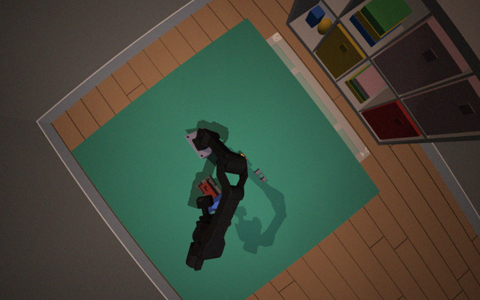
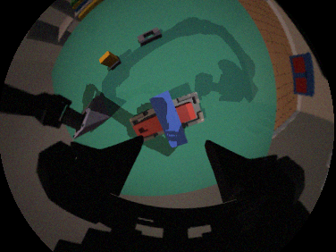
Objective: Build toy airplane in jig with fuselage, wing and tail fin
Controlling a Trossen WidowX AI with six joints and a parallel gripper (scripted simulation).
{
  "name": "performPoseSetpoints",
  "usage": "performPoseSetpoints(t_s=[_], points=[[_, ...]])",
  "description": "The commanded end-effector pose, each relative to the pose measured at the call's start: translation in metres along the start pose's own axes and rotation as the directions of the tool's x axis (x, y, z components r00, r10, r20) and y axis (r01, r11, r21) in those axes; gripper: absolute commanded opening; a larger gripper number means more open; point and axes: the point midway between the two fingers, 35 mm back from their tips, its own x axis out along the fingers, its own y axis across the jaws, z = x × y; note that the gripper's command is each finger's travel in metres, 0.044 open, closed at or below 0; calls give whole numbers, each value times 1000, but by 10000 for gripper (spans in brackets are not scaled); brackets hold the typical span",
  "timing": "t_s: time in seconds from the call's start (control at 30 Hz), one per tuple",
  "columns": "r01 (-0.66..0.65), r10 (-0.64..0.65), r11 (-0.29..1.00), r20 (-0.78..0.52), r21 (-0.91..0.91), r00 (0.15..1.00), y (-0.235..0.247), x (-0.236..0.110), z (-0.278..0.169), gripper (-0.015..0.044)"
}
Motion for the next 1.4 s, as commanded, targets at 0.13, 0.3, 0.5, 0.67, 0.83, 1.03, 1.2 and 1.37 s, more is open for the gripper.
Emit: performPoseSetpoints(t_s=[0.13,0.3,0.5,0.67,0.83,1.03,1.2,1.37], points=[[-3,9,587,-3,809,1000,0,0,-1,440],[-2,9,470,-3,883,1000,0,0,-1,440],[-2,9,470,-3,883,1000,0,0,-1,440],[-2,9,470,-3,883,1000,0,0,-1,440],[-2,9,470,-3,883,1000,0,0,-1,440],[3,8,466,-8,885,1000,32,-12,58,440],[4,8,464,-9,886,1000,78,-17,114,440],[-1,11,463,-5,886,1000,132,-12,157,440]])
